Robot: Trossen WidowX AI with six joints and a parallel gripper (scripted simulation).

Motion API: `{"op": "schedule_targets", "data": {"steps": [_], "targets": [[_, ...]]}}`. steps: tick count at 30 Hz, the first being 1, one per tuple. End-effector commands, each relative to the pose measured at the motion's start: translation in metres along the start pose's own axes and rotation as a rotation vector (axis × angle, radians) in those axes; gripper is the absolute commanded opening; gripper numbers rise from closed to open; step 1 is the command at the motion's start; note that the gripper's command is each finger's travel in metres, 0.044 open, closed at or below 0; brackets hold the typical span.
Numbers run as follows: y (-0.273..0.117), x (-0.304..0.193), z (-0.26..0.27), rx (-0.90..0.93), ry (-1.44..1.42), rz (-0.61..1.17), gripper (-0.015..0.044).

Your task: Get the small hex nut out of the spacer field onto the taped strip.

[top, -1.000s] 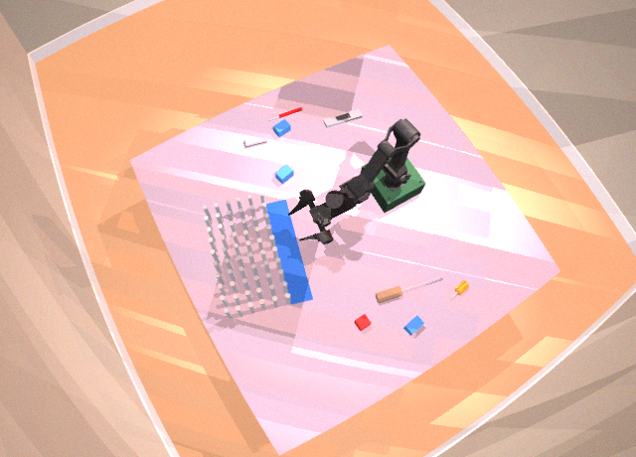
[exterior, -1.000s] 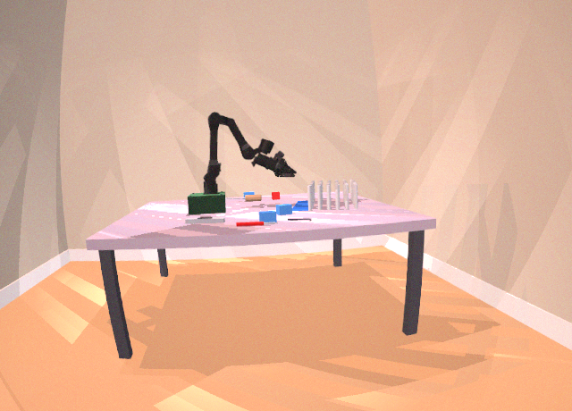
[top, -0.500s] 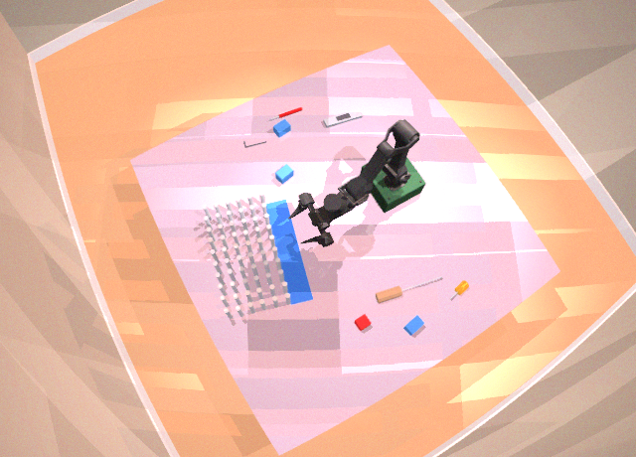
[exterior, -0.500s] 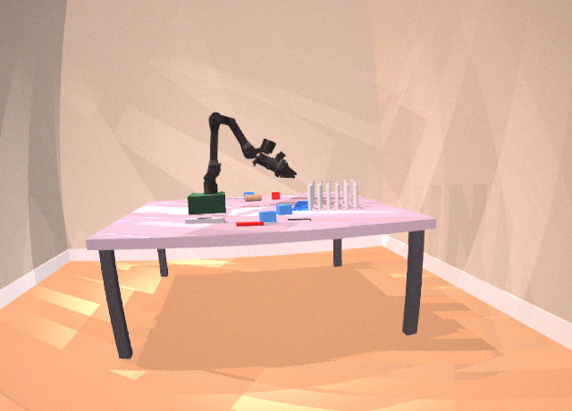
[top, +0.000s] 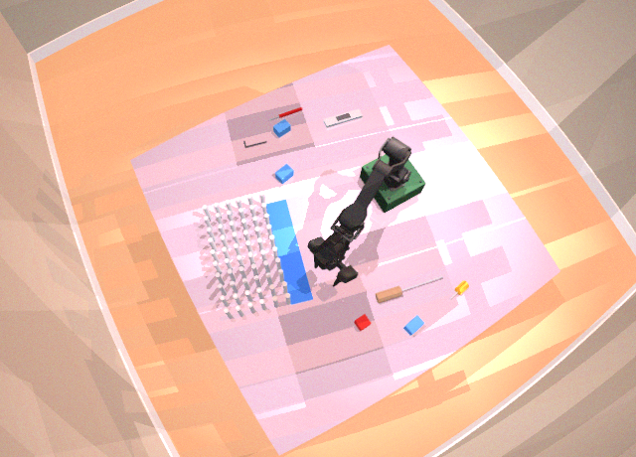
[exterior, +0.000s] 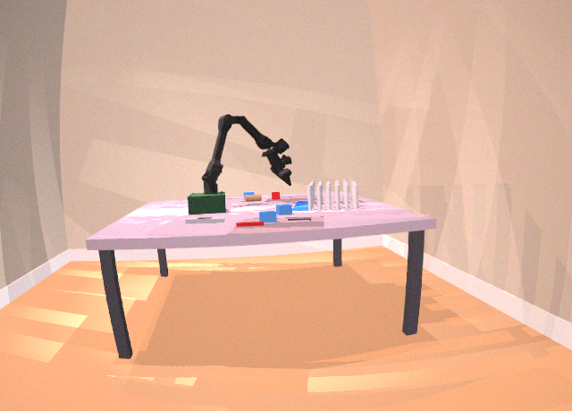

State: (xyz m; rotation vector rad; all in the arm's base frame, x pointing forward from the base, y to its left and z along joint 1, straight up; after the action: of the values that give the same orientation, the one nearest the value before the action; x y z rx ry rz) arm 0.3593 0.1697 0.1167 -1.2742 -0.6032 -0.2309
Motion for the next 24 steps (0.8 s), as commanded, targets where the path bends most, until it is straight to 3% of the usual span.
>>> {"op": "schedule_targets", "data": {"steps": [1, 14, 24], "targets": [[0.001, -0.002, 0.063, 0.152, 0.138, 0.315, 0.044], [-0.036, -0.021, 0.161, 0.173, 0.411, 0.893, 0.044], [-0.038, -0.022, 0.163, 0.169, 0.419, 0.909, 0.044]]}}
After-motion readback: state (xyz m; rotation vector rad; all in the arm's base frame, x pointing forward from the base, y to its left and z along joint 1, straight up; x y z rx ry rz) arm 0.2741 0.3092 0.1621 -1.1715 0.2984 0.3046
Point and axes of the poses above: the point midway between the two fingers, 35 mm back from their tips, its own y axis out along the fingers, its own z axis across the jaws, x = y × z, the point moved 7 cm from there along -y, back along the fingers, and after that the axes turned 6 degrees about -y, right-handed, at the moved point
